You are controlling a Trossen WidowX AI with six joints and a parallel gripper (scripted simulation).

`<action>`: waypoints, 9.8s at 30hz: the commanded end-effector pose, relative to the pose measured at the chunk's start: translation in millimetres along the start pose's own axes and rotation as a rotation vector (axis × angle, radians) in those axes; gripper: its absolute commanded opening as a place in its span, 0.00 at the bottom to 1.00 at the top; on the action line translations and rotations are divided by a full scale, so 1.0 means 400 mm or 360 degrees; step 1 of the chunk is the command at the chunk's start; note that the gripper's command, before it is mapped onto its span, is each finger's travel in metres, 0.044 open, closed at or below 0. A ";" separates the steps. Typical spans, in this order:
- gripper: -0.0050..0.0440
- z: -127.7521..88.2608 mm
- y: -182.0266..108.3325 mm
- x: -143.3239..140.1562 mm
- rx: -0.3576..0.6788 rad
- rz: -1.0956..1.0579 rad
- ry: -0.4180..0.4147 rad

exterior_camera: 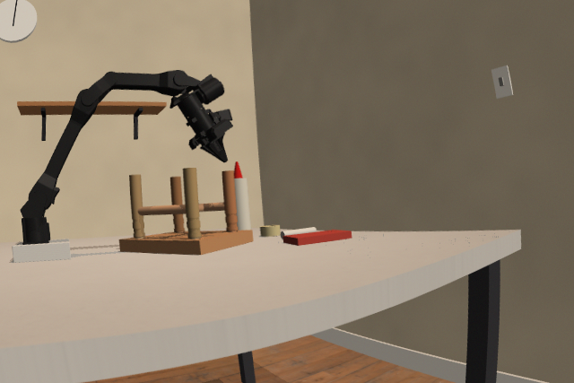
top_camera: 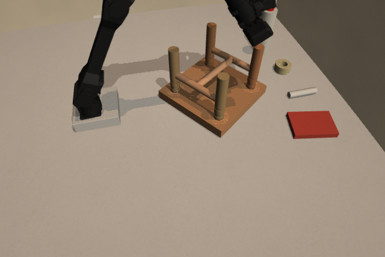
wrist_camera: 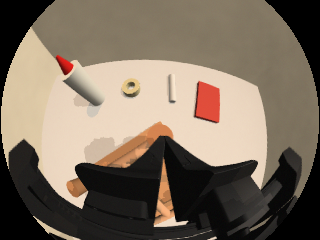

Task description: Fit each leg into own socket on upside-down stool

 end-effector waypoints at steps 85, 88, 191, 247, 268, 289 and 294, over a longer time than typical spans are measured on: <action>0.10 -0.228 -0.509 0.166 0.0470 -0.0214 0.0165; 0.10 -0.228 -0.509 0.166 0.0470 -0.0214 0.0165; 0.10 -0.212 -0.519 0.168 0.0468 -0.0214 0.0165; 0.10 -0.276 -0.244 0.234 0.0396 -0.0327 0.0208; 0.10 -0.157 -0.077 0.361 0.0449 -0.0487 0.0284; 0.10 -0.082 -0.125 0.368 0.0449 -0.0487 0.0284; 0.10 -0.073 -0.130 0.369 0.0449 -0.0487 0.0284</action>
Point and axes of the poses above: the point midway between the two fingers, 35 mm back from their tips, its own z axis out along the fingers, its own x axis across the jaws, y = z × x, the point moved 6 cm from there along -z, back along the fingers, and after that the axes turned 8 degrees about -z, right-handed, at the moved point
